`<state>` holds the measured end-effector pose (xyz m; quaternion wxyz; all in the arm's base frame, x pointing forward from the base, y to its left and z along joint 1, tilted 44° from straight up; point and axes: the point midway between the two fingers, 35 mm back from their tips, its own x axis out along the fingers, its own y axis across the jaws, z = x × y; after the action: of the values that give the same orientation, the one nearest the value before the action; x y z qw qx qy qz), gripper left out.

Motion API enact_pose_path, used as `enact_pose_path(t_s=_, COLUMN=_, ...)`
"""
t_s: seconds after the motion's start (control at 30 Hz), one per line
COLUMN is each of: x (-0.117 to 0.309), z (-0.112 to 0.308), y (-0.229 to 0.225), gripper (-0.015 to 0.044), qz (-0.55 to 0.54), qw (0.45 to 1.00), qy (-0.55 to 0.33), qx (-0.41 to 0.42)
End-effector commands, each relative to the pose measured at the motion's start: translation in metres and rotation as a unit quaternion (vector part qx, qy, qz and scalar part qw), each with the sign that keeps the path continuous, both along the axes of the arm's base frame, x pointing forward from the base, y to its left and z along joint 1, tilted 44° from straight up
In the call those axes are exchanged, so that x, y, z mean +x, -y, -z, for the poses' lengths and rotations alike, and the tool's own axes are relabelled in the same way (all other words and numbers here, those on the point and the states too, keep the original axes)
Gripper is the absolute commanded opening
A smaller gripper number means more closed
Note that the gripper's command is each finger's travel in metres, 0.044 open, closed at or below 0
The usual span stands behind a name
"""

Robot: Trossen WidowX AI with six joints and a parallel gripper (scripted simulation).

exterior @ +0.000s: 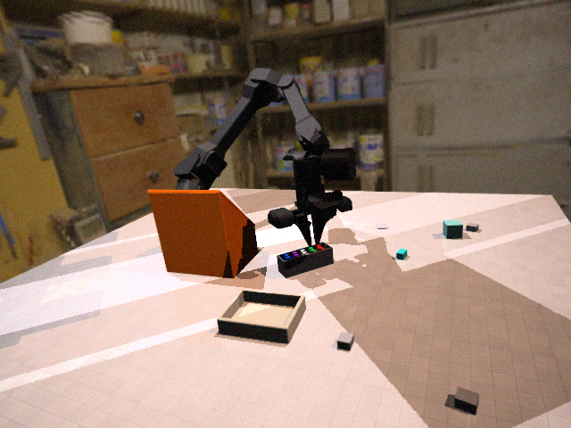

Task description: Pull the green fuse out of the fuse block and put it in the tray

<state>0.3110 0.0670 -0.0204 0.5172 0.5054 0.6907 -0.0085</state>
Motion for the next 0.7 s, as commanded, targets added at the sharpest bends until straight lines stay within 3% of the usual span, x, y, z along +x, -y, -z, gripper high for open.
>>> enact_pose_path(t_s=0.0, x=-0.0024, z=0.0048, y=-0.0027, gripper=0.0074, qz=0.002, qw=1.0, qy=-0.006, qx=0.003)
enact_pose_path(t_s=0.67, x=-0.0021, z=0.0103, y=-0.008, gripper=0.0074, qz=0.002, qw=1.0, qy=-0.006, qx=0.003)
